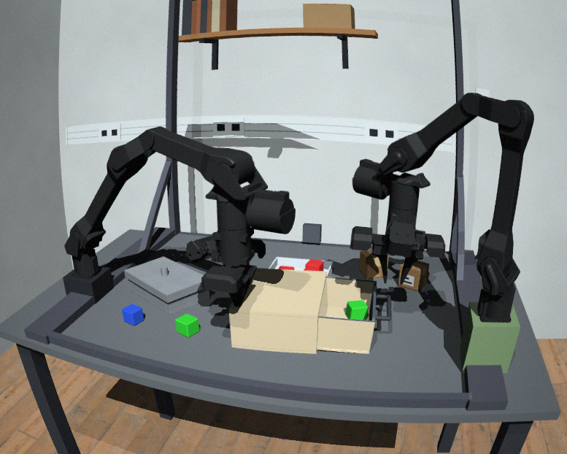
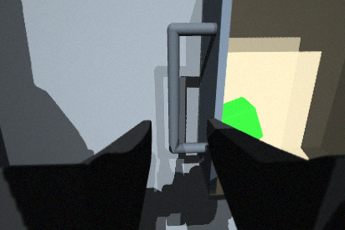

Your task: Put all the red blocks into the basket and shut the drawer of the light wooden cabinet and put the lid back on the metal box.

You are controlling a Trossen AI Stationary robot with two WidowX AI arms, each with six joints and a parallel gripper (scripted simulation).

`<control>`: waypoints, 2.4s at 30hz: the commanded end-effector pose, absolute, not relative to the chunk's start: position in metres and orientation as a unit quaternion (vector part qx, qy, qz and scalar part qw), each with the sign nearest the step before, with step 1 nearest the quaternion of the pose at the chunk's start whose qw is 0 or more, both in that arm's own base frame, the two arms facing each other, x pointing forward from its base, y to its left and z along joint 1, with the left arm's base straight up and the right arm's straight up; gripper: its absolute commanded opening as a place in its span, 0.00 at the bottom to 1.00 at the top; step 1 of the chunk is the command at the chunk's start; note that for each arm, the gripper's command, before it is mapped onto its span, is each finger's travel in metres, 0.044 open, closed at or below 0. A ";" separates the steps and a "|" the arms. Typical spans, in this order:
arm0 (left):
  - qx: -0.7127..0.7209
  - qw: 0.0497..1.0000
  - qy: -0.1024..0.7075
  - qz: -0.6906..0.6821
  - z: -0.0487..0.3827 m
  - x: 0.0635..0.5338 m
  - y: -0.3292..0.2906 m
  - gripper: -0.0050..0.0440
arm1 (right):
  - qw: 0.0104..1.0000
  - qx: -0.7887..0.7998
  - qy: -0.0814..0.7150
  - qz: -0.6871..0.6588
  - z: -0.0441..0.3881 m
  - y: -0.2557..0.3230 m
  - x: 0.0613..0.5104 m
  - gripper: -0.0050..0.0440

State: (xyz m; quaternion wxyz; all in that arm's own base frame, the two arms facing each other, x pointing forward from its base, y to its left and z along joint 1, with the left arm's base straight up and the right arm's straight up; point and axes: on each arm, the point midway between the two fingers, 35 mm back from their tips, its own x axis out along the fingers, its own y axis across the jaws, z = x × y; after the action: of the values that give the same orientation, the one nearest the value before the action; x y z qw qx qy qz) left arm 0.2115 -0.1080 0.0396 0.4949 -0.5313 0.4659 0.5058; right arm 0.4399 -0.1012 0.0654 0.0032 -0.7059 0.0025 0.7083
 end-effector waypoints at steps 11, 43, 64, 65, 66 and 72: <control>-0.538 0.496 0.463 0.501 0.025 0.216 -0.108 0.39 | 0.011 -0.673 0.000 0.739 0.028 -0.102 0.431 0.00; -0.538 0.497 0.461 0.501 -0.014 0.218 -0.107 0.39 | 0.011 -0.673 0.000 0.739 0.028 -0.102 0.431 0.00; -0.543 0.498 0.460 0.496 -0.016 0.223 -0.109 0.10 | 0.011 -0.673 0.000 0.739 0.028 -0.102 0.431 0.00; -0.543 0.498 0.460 0.496 -0.016 0.223 -0.109 0.10 | 0.011 -0.673 0.000 0.739 0.028 -0.102 0.431 0.00; -0.543 0.498 0.460 0.496 -0.016 0.223 -0.109 0.10 | 0.011 -0.673 0.000 0.739 0.028 -0.102 0.431 0.00; -0.542 0.490 0.464 0.501 -0.011 0.235 -0.111 0.09 | 0.011 -0.672 -0.003 0.740 0.028 -0.100 0.430 0.00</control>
State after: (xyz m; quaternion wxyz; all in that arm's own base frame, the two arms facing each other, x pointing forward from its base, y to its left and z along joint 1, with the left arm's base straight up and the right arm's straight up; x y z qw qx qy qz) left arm 0.2178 -0.1075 -0.0205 0.4914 -0.5301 0.4678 0.5087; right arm 0.4399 -0.1012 0.0654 0.0032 -0.7059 0.0025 0.7083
